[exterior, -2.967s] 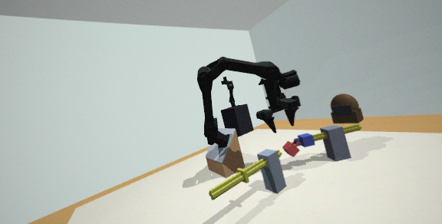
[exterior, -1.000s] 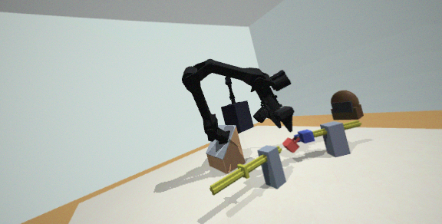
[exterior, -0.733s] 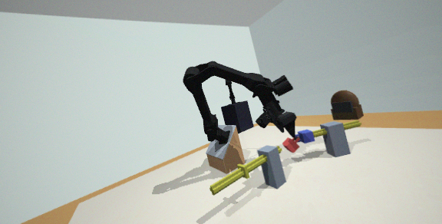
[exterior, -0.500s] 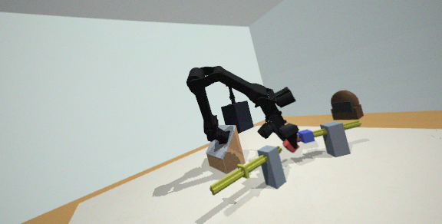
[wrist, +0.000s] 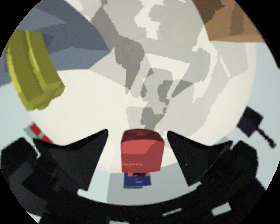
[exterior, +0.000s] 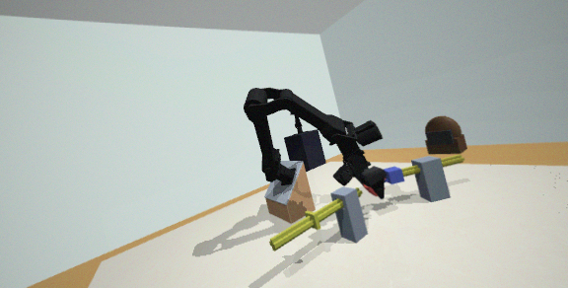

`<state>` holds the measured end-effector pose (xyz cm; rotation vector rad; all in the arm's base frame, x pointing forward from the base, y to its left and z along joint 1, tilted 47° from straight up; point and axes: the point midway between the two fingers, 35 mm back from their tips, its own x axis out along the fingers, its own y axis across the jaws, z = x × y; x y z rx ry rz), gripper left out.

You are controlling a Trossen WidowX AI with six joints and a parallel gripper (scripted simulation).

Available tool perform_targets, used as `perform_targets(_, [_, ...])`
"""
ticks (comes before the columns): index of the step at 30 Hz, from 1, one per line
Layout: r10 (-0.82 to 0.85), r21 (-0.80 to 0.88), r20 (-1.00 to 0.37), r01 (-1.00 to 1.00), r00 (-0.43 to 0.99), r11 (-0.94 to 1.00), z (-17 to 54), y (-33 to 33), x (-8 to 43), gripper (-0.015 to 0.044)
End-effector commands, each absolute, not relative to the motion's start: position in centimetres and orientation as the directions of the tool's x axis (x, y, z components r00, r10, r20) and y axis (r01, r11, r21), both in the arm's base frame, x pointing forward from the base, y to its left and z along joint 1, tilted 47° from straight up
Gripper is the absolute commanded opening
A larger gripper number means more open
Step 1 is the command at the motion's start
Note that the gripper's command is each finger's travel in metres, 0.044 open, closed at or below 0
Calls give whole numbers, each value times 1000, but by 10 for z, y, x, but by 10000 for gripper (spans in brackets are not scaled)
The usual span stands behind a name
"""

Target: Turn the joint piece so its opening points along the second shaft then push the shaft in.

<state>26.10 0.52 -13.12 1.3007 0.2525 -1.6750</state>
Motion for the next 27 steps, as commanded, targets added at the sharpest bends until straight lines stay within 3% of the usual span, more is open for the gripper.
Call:
perform_targets(1, [-556, 368, -830, 777, 27, -511, -137, -1, 259, 440])
perform_targets(11, [-557, 368, -830, 777, 27, -511, -148, -9, 259, 440])
perform_targets(21, [-557, 368, -830, 777, 27, -511, -148, -9, 259, 182])
perform_targets(27, [-557, 368, -830, 777, 27, -511, -148, -9, 259, 182])
